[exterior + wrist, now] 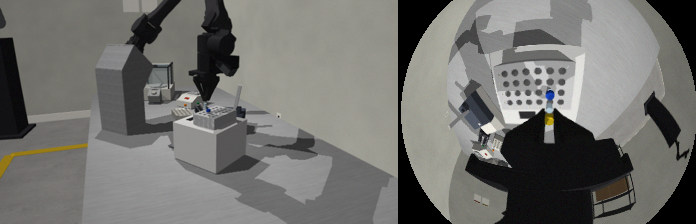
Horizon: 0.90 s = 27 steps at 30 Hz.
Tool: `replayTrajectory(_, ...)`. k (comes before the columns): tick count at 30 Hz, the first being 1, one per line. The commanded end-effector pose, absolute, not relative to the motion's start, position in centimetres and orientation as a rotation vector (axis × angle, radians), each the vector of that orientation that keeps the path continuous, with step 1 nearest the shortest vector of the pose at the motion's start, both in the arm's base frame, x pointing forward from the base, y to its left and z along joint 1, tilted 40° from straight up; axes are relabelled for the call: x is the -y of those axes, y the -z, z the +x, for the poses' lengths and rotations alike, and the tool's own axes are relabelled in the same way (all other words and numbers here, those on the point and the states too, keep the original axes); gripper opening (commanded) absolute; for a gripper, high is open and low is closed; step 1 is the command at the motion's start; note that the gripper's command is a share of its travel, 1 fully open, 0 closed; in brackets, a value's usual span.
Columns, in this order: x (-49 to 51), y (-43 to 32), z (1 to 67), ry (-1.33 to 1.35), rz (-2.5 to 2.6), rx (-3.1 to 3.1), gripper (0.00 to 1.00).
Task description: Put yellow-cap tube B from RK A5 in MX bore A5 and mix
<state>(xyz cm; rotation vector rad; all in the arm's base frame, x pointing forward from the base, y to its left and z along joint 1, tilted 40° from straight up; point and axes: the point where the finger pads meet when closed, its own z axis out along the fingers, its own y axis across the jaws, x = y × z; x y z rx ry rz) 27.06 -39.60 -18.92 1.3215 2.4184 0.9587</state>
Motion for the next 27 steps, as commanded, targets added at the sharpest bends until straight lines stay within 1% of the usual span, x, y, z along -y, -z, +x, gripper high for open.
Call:
replayTrajectory(1,41.6,17.7,26.7,-0.909,1.341,-2.382,0.09)
replayTrajectory(22,41.4,18.0,27.1,-0.914,1.317,-2.399,0.09)
replayTrajectory(23,41.7,17.5,26.2,-0.901,1.346,-2.375,0.09)
replayTrajectory(27,41.8,17.4,26.2,-0.903,1.348,-2.375,0.09)
